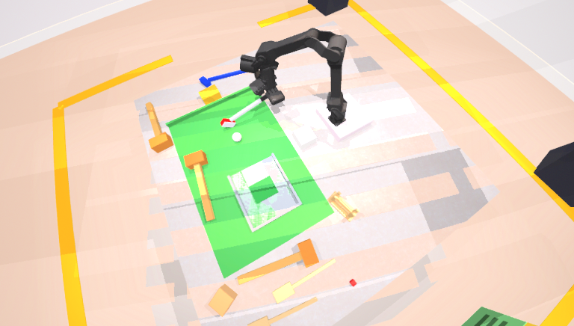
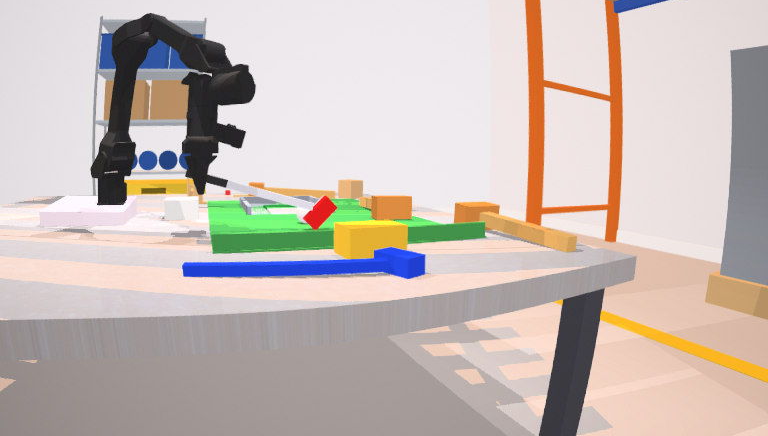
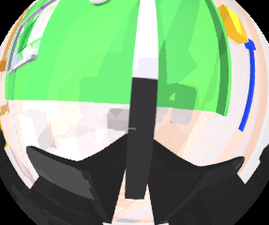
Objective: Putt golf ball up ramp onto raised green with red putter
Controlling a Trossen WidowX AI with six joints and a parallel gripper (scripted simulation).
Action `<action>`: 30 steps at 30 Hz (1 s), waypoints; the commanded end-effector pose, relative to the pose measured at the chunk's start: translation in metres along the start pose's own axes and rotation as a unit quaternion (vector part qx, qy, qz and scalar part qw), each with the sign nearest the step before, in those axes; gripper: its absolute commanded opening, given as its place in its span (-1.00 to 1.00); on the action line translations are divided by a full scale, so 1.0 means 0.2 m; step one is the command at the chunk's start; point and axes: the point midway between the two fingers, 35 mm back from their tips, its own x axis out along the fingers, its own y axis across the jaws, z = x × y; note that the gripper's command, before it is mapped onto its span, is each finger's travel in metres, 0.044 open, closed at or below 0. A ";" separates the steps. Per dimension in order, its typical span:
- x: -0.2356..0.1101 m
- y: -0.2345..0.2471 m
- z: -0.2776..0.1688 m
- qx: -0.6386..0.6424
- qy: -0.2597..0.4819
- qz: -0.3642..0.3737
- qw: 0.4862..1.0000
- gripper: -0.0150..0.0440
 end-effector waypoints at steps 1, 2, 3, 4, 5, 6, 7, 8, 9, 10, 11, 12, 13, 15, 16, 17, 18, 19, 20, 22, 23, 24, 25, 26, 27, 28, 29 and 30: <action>-0.01 -0.02 0.01 0.000 -0.002 -0.004 1.000 -0.49; -0.01 -0.02 0.01 0.000 -0.002 -0.004 1.000 -0.49; -0.01 -0.02 0.01 0.000 -0.002 -0.004 1.000 -0.49; 0.00 -0.01 0.00 -0.001 0.000 0.000 1.000 -0.49; 0.00 -0.01 0.00 -0.001 0.000 0.000 1.000 -0.49; 0.00 -0.01 0.00 -0.001 0.000 0.000 1.000 -0.49; 0.00 0.01 0.00 -0.001 0.000 0.000 1.000 -0.49; 0.00 0.04 0.01 0.000 0.000 0.000 1.000 -0.49; -0.01 0.09 0.02 0.000 0.000 0.000 1.000 -0.49; -0.01 0.16 0.03 0.000 0.000 0.001 1.000 -0.49; -0.01 0.22 0.04 0.000 -0.001 0.001 1.000 -0.49; -0.01 0.29 0.05 0.000 -0.001 0.001 1.000 -0.49; -0.01 0.35 0.05 0.000 -0.001 0.001 1.000 -0.49; -0.01 0.47 0.04 0.000 -0.001 0.002 1.000 -0.49; -0.01 0.53 0.03 0.000 -0.002 0.002 1.000 -0.49; -0.01 0.59 0.02 0.000 -0.002 0.002 1.000 -0.49; -0.01 0.64 0.01 0.000 -0.002 0.002 1.000 -0.49; -0.01 0.66 0.00 0.000 -0.002 0.002 1.000 -0.49; 0.00 0.67 0.00 0.000 -0.003 0.002 1.000 -0.49; 0.00 0.67 0.00 0.000 -0.003 0.002 1.000 -0.49; -0.01 0.67 0.00 0.000 -0.003 0.002 1.000 -0.49; -0.02 0.67 0.00 0.000 -0.003 0.002 1.000 -0.49; -0.03 0.67 0.00 0.000 -0.003 0.002 1.000 -0.49; -0.04 0.67 0.01 0.000 -0.003 0.002 1.000 -0.49; -0.06 0.67 0.01 0.000 -0.003 0.002 1.000 -0.49; -0.08 0.67 0.01 0.000 -0.003 0.002 1.000 -0.49; -0.11 0.67 0.01 0.001 -0.003 0.002 1.000 -0.49; -0.13 0.67 0.01 0.001 -0.003 0.002 1.000 -0.49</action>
